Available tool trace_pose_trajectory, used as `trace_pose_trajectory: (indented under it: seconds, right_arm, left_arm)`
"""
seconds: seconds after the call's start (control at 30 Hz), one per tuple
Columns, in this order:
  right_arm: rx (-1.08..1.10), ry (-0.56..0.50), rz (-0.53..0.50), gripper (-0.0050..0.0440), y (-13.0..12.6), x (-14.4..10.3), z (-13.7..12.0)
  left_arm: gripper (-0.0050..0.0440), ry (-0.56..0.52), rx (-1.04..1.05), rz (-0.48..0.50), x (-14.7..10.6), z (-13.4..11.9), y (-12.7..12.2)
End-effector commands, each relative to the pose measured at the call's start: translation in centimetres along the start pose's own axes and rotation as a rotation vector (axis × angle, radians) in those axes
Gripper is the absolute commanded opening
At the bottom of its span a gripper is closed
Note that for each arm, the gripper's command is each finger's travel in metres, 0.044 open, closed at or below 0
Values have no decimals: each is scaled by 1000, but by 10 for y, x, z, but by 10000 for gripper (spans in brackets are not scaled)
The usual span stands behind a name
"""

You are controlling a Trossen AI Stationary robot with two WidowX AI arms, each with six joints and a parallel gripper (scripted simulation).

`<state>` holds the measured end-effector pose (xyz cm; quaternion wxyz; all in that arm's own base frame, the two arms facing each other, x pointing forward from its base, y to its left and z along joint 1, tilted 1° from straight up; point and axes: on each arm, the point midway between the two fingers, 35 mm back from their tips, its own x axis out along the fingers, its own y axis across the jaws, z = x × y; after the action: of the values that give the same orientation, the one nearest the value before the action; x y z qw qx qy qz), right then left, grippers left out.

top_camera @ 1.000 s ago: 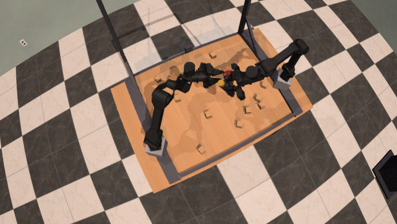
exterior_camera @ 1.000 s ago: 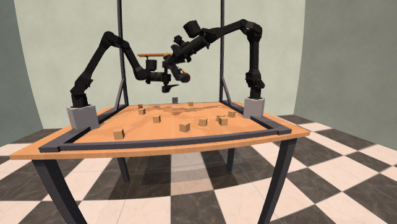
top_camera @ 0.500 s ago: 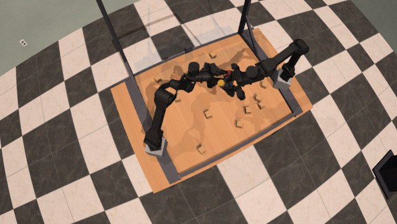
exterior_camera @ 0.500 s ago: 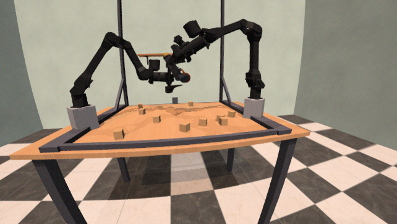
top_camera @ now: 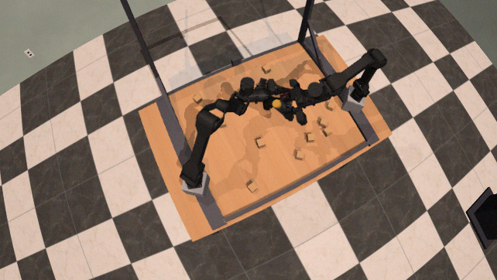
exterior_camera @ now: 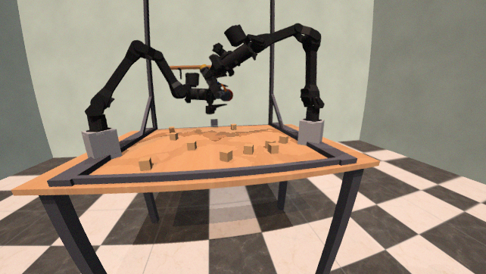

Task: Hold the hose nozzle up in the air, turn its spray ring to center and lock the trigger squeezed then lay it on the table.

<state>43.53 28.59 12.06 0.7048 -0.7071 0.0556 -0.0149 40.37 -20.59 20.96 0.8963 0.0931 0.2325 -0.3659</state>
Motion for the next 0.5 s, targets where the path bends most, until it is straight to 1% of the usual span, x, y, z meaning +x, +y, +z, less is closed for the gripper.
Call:
trace_pose_trajectory:
  seconds: [0.0,0.03,0.47]
  right_arm:
    - [10,-3,-10,406,-7,3,2]
    - [10,-3,-10,0,-7,3,2]
    - [10,-3,-10,0,-7,3,2]
  left_arm:
    - [170,-41,11,8,-7,17,1]
    - [170,-41,11,8,-7,17,1]
    - [170,-41,11,8,-7,17,1]
